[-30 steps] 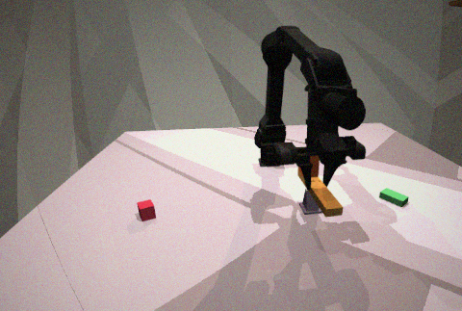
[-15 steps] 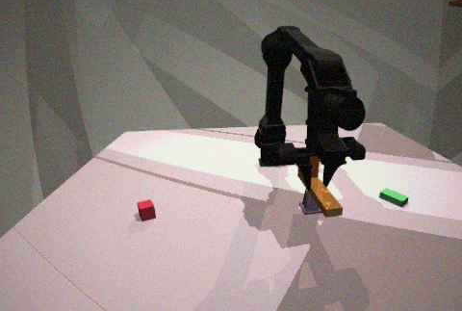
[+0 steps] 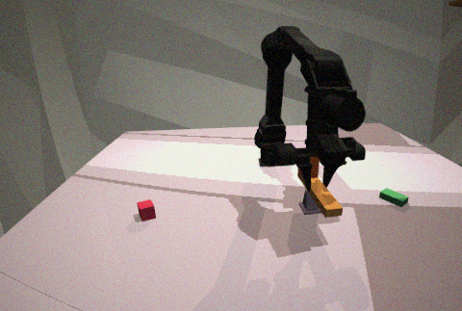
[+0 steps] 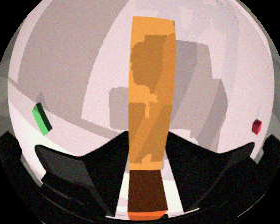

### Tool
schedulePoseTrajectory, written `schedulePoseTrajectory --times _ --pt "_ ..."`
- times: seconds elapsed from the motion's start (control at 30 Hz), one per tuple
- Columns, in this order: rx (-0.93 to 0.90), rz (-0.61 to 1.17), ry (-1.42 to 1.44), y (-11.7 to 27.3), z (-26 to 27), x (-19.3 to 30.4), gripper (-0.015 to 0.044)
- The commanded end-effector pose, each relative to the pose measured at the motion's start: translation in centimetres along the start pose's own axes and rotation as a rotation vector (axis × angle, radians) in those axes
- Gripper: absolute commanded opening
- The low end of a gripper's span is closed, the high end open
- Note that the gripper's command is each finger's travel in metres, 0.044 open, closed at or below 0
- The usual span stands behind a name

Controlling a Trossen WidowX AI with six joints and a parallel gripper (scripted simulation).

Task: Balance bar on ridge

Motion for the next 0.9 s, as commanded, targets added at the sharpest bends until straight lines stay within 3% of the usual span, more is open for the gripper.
schedulePoseTrajectory --times 0.0,0.87 --pt "-0.003 0.0 -0.001 -0.06 0.04 0.01 0.0" --pt "-0.003 0.0 -0.001 -0.29 0.05 0.02 0.0"
Point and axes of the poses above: the point midway between the two fingers, 35 mm back from their tips, its own y axis back along the fingers, its own z axis across the jaws, x = y × z, the point moved 4 cm from there along y, back along the fingers, and after that the axes turned 8 degrees about y, right-handed, at the moved point
